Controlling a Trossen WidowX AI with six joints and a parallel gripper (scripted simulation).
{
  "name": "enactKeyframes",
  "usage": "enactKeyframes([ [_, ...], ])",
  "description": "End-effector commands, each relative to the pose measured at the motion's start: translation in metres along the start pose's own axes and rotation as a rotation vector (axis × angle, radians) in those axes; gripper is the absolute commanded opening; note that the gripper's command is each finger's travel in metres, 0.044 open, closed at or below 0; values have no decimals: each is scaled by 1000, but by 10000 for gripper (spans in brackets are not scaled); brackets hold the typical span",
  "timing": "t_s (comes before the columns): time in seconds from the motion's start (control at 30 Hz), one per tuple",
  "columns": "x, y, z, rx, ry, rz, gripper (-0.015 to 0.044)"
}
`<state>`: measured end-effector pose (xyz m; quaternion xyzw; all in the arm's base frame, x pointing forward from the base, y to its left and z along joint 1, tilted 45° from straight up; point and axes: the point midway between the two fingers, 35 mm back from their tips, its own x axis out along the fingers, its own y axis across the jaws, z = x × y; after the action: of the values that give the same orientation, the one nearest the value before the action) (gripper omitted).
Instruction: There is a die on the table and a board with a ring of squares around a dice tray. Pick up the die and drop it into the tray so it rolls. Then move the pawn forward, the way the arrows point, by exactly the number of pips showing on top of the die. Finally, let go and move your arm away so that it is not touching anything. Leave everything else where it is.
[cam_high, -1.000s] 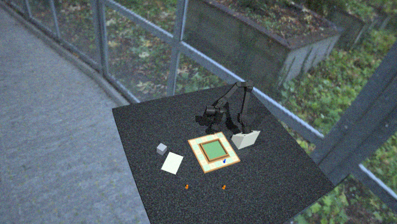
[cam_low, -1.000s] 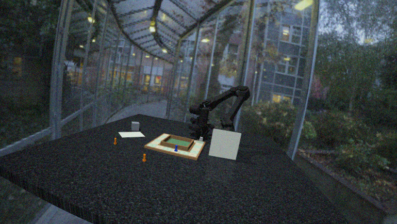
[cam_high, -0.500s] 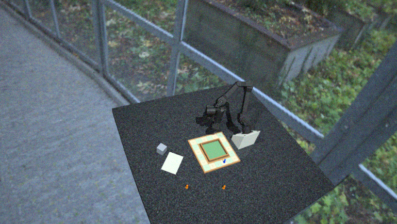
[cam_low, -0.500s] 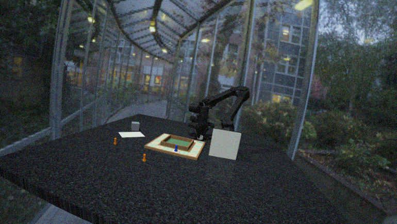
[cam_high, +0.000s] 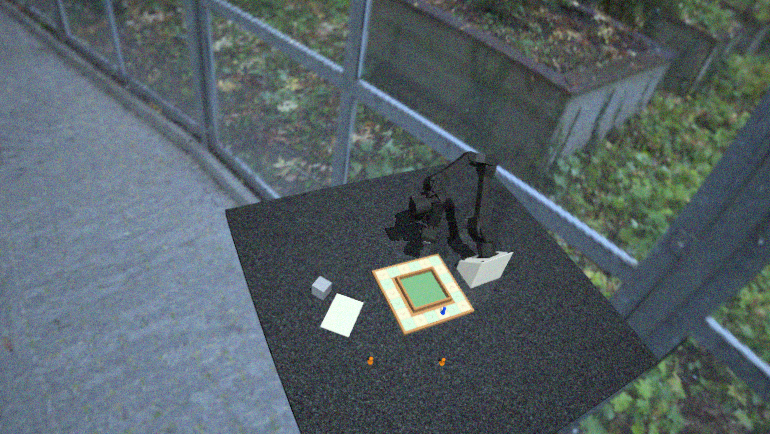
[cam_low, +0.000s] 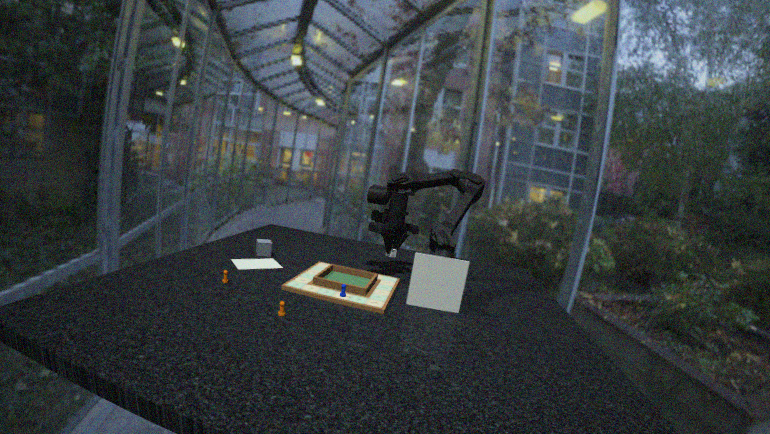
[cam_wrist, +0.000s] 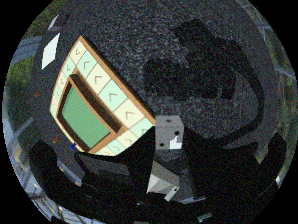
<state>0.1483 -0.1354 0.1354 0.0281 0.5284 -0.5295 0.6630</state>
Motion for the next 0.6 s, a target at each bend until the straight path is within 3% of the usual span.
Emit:
enactKeyframes([
  [0.0, -17, -3, 1, 8, -9, -7, 0],
  [0.27, -48, -11, -2, 6, -25, -22, 0],
  [0.57, -47, 6, 2, -184, -21, -20, 0],
])
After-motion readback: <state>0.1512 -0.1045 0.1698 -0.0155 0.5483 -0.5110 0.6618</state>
